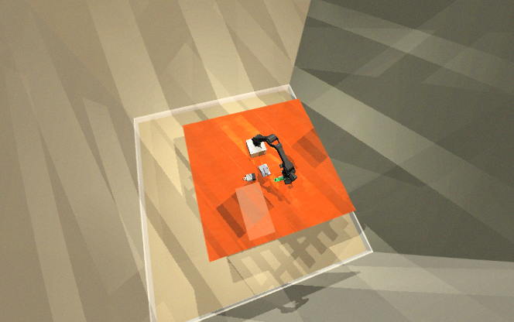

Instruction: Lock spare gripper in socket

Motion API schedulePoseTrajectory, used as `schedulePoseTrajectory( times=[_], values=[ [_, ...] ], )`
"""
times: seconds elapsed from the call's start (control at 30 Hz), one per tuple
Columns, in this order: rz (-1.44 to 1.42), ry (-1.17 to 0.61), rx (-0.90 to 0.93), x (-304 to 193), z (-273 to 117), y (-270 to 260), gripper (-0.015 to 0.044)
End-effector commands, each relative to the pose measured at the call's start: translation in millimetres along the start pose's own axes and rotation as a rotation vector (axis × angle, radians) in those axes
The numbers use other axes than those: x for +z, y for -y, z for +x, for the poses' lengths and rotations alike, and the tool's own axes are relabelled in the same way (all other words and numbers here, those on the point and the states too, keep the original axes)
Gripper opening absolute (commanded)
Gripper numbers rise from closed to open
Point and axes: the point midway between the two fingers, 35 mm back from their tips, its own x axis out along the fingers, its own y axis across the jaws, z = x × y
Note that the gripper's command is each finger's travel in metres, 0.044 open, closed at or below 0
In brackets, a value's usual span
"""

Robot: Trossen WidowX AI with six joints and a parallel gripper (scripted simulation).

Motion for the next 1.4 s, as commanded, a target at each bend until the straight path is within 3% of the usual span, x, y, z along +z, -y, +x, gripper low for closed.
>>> schedulePoseTrajectory(
  times=[0.0,0.47,1.37],
  values=[
    [-0.001,-0.002,0.003,-15,-5,1,0.0],
    [-0.003,-0.005,0.003,-46,-17,4,0.0],
    [-0.005,0.005,-0.023,-51,20,4,0.0]
  ],
)
